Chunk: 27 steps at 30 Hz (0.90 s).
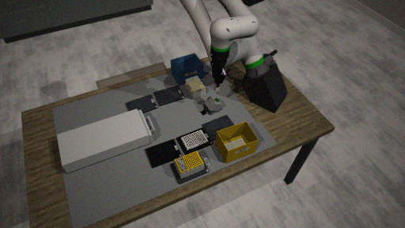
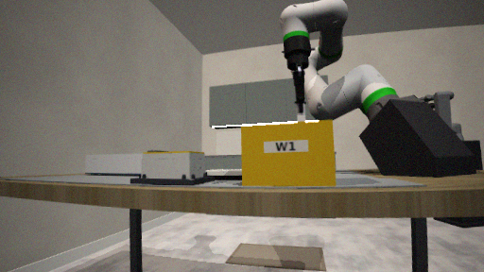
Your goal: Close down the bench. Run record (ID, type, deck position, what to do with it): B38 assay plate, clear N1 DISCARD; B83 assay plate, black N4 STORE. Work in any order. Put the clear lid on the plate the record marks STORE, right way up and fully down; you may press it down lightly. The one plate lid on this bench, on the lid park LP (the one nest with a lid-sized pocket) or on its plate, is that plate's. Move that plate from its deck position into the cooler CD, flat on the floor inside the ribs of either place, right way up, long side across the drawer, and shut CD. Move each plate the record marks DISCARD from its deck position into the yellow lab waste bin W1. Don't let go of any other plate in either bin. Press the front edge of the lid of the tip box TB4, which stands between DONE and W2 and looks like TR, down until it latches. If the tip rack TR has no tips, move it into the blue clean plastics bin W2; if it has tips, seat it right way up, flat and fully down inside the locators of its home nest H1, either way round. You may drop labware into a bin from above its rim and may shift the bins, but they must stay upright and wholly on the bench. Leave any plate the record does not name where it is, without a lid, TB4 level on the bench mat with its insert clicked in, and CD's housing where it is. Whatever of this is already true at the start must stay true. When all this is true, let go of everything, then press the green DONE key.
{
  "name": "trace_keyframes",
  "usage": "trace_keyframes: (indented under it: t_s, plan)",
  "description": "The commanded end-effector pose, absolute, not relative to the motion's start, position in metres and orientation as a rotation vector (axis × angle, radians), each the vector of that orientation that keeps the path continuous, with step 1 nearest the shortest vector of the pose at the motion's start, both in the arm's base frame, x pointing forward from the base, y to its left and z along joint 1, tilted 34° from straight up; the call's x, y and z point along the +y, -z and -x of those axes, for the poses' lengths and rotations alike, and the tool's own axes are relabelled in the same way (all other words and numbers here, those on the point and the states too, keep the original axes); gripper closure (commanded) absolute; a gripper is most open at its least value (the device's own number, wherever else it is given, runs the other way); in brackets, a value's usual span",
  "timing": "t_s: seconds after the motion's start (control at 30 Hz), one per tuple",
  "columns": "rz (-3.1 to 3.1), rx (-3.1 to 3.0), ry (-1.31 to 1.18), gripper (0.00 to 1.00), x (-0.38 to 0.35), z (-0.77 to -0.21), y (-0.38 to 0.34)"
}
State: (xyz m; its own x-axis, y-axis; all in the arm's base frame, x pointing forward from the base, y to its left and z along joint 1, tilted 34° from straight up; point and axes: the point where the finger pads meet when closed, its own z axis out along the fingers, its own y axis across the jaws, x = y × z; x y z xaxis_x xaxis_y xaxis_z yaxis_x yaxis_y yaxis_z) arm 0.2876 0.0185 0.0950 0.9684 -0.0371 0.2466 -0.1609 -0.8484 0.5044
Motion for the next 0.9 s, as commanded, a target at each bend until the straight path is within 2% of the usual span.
trace_keyframes:
  t_s: [0.0,0.87]
  plan:
    - [-2.572,-0.14,-0.311,1.0,0.012,-0.274,-0.099]
    - [-2.572,-0.14,-0.311,1.0,-0.009,-0.268,-0.079]
